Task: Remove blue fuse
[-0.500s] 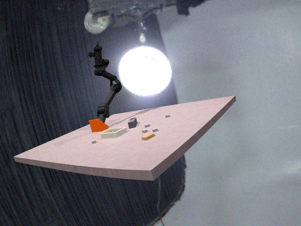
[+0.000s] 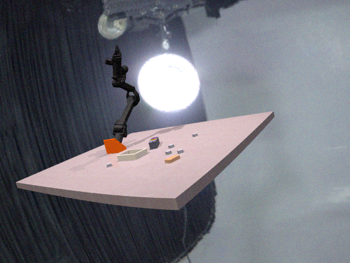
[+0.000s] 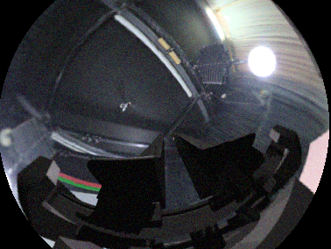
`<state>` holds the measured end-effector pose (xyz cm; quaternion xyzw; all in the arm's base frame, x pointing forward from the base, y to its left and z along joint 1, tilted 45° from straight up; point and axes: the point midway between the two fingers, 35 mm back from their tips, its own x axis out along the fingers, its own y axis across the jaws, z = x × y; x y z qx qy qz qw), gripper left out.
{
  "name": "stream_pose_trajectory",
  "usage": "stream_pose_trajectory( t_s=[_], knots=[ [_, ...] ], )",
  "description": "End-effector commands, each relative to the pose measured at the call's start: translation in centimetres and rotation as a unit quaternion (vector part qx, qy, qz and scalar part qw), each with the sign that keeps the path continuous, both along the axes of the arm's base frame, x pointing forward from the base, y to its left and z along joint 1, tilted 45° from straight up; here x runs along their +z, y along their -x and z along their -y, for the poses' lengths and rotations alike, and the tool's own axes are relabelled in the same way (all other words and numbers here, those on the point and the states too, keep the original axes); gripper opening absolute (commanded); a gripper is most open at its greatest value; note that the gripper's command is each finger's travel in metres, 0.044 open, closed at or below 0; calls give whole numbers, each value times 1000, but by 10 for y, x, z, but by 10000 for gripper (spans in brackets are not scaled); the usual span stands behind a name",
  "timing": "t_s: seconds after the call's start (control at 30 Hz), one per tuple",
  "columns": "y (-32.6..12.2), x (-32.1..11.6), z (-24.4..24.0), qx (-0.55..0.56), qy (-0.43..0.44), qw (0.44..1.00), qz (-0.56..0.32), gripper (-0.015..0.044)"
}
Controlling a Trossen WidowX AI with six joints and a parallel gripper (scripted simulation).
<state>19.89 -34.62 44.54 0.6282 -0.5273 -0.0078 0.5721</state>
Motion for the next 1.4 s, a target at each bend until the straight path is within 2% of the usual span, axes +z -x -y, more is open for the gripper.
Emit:
stream_pose_trajectory(
  t_s=[0.0,0.17,0.37,0.57,0.77,0.9,1.07,1.2,1.37],
  knots=[
    [-31,-22,1,16,-13,998,-58,74],
    [-59,-50,6,10,-19,988,-154,74],
    [-123,-129,-1,33,5,919,-394,74],
    [-170,-211,-36,111,84,794,-591,74],
    [-194,-286,-92,224,205,634,-711,74],
    [-196,-326,-135,305,294,524,-739,74],
    [-186,-365,-191,407,404,391,-720,74],
    [-170,-387,-236,484,487,293,-666,74],
    [-142,-401,-289,570,576,191,-554,74]
  ],
)
